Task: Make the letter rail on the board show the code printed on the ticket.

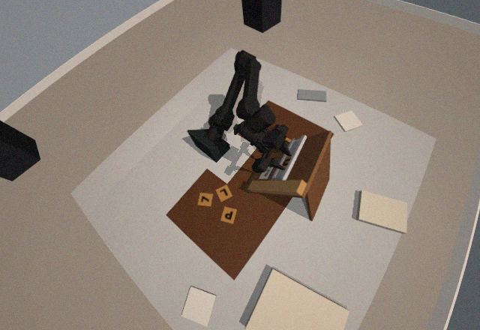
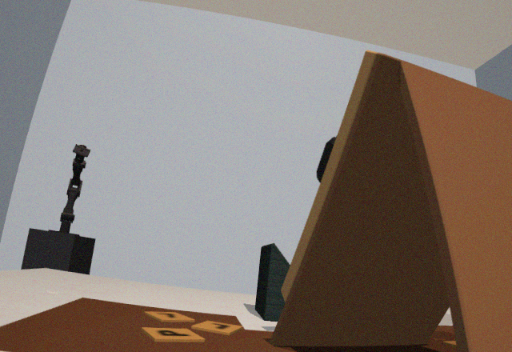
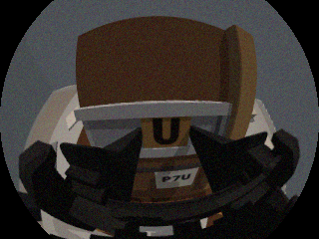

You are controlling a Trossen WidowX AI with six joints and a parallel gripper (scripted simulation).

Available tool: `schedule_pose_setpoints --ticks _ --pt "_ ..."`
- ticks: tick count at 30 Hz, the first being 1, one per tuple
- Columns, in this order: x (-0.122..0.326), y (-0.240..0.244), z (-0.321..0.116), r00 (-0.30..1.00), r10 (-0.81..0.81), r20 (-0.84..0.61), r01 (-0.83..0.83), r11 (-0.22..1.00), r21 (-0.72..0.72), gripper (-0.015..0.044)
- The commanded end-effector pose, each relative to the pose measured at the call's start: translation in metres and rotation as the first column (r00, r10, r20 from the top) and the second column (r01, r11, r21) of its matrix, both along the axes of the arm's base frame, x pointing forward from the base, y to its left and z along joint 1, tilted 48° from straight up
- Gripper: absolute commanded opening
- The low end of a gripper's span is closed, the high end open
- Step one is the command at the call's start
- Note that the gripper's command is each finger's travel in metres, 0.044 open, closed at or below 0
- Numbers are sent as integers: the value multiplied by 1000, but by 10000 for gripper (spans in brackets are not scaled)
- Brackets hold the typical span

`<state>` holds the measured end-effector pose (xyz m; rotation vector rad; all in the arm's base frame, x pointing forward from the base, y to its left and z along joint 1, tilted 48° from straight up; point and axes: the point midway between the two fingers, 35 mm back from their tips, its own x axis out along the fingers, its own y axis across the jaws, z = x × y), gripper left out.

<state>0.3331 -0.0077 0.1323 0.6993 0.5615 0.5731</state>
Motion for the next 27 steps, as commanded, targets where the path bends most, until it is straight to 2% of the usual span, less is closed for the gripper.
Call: schedule_pose_setpoints --ticks 1,27 --pt "1 -2 -1 1000 3 6 -3 1000 -2 0" --pt "5 -10 -11 1000 3 6 -3 1000 -2 0"
